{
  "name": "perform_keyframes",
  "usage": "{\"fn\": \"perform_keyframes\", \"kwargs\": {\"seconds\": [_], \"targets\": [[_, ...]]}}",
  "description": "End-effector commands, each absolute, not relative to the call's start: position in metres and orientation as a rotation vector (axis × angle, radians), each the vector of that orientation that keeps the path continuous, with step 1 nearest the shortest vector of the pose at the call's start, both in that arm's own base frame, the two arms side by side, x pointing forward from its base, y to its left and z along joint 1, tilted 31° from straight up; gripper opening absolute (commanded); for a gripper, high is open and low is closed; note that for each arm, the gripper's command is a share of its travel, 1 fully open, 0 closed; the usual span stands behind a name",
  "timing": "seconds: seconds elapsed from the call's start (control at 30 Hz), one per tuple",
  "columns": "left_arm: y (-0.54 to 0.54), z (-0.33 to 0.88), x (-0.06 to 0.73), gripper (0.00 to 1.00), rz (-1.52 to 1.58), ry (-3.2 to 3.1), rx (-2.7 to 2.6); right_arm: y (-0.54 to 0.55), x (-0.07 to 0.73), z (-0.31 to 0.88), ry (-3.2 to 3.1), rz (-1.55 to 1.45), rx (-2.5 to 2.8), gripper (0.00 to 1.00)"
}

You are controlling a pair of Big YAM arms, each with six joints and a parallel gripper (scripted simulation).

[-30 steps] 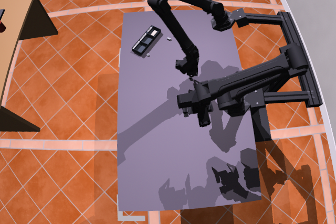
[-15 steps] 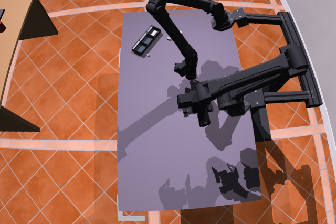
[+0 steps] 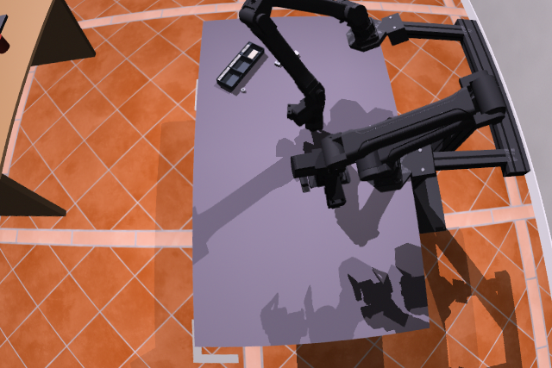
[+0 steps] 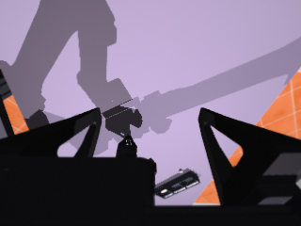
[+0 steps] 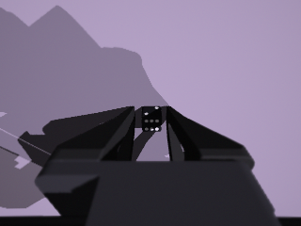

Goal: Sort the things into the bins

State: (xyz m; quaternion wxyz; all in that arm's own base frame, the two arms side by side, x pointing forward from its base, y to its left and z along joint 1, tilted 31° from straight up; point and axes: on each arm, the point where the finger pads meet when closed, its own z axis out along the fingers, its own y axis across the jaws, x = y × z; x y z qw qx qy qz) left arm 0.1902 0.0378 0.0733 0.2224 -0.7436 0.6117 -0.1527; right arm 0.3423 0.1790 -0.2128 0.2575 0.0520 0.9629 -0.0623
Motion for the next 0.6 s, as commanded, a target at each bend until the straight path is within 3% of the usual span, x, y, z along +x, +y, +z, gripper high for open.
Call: {"fn": "perform_keyframes", "kwargs": {"seconds": [0.0, 0.03, 0.07, 0.57], "targets": [[0.0386, 0.0717, 0.1866, 1.0, -0.417, 1.677, -2.078, 0.1796, 0.3337, -0.2175, 2.619, -0.17, 0.111, 0.3], [0.0386, 0.0717, 0.1866, 1.0, -0.417, 1.677, -2.078, 0.1781, 0.3327, -0.2176, 2.621, -0.173, 0.113, 0.3], [0.0386, 0.0717, 0.1866, 1.0, -0.417, 1.677, -2.078, 0.1782, 0.3382, -0.2127, 2.614, -0.169, 0.133, 0.11], [0.0386, 0.0717, 0.1866, 1.0, -0.417, 1.677, -2.078, 0.1777, 0.3373, -0.2128, 2.614, -0.169, 0.133, 0.11]]}}
